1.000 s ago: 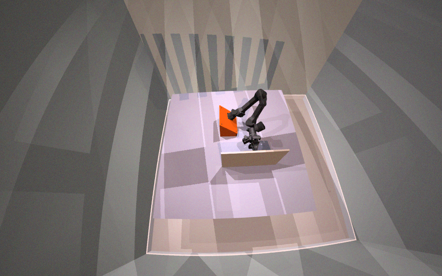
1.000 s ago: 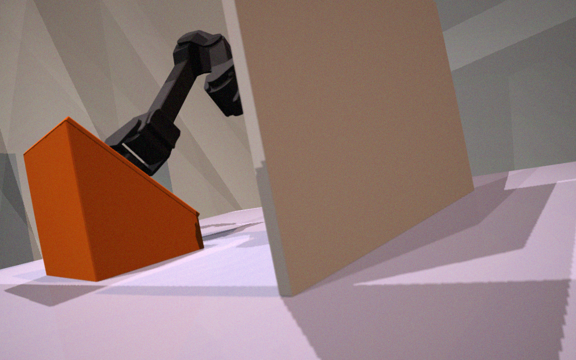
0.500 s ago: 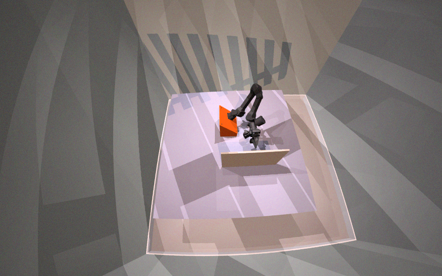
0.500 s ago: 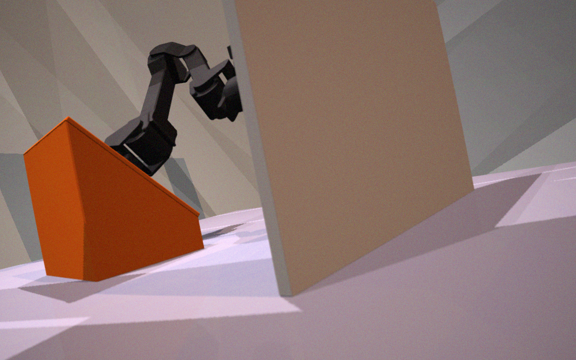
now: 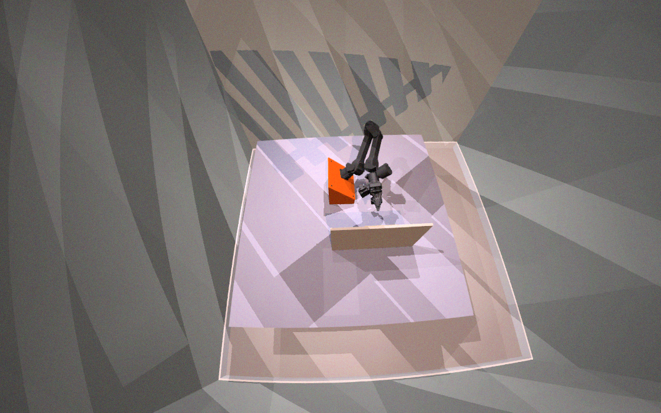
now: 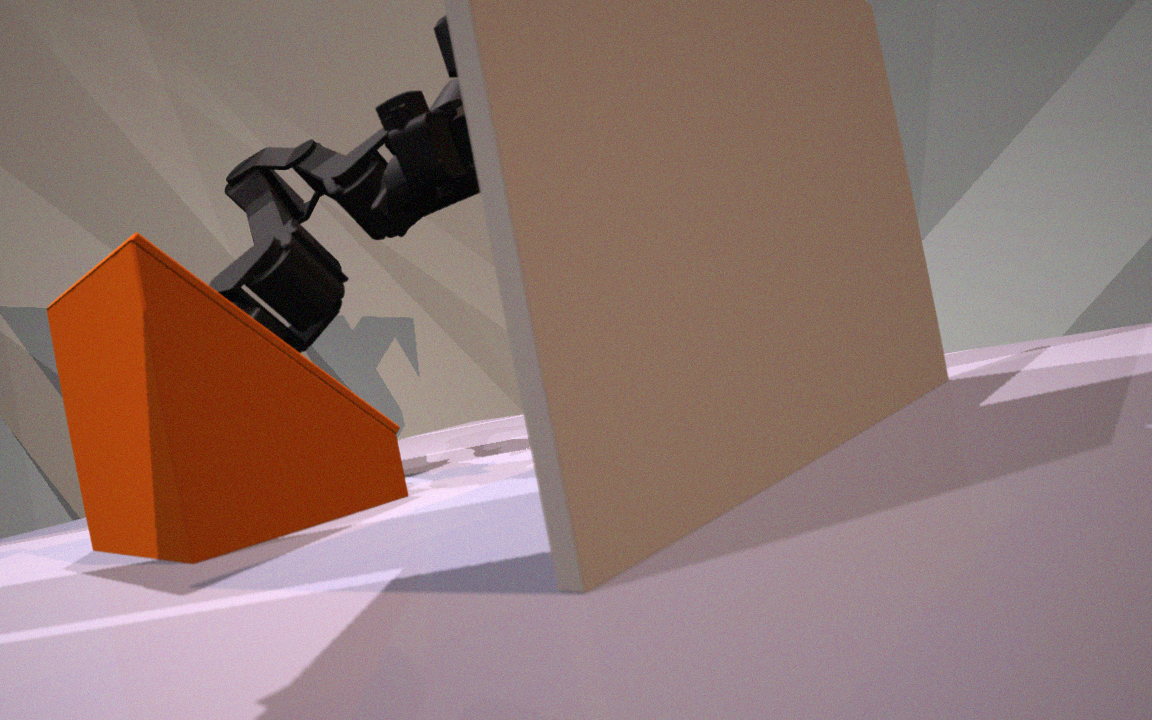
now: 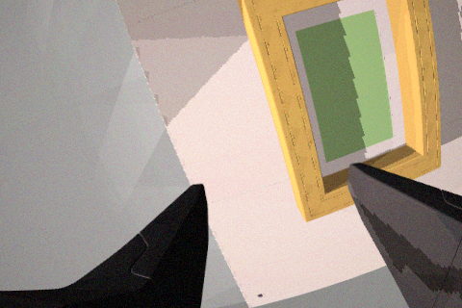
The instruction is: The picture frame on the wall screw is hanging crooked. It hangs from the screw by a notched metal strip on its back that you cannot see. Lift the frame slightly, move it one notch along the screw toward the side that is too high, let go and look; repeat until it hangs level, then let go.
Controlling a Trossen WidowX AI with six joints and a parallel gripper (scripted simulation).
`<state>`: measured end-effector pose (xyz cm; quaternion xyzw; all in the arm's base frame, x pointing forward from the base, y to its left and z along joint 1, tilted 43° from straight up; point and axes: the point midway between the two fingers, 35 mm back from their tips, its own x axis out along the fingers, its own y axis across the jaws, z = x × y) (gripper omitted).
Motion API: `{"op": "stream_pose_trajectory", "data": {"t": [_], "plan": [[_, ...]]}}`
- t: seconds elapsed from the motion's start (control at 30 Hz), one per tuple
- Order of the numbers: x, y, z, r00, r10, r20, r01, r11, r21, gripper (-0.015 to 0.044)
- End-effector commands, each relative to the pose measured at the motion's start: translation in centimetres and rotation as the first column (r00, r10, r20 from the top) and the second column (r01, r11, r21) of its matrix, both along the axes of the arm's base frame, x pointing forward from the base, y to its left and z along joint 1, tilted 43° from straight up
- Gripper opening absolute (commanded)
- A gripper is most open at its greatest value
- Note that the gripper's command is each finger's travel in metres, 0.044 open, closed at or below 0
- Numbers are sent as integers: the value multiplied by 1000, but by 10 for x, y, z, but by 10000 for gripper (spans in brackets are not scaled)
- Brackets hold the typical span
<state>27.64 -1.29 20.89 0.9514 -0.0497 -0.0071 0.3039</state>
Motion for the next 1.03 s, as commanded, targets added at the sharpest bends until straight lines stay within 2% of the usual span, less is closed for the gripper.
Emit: {"op": "stream_pose_trajectory", "data": {"t": [0.0,0.13,1.0], "plan": [[-15,-19,12,1000,-3,17,1,998,70,260],[-27,-29,16,1000,-4,18,1,993,117,260],[-27,-29,16,1000,-4,18,1,993,117,260]]}}
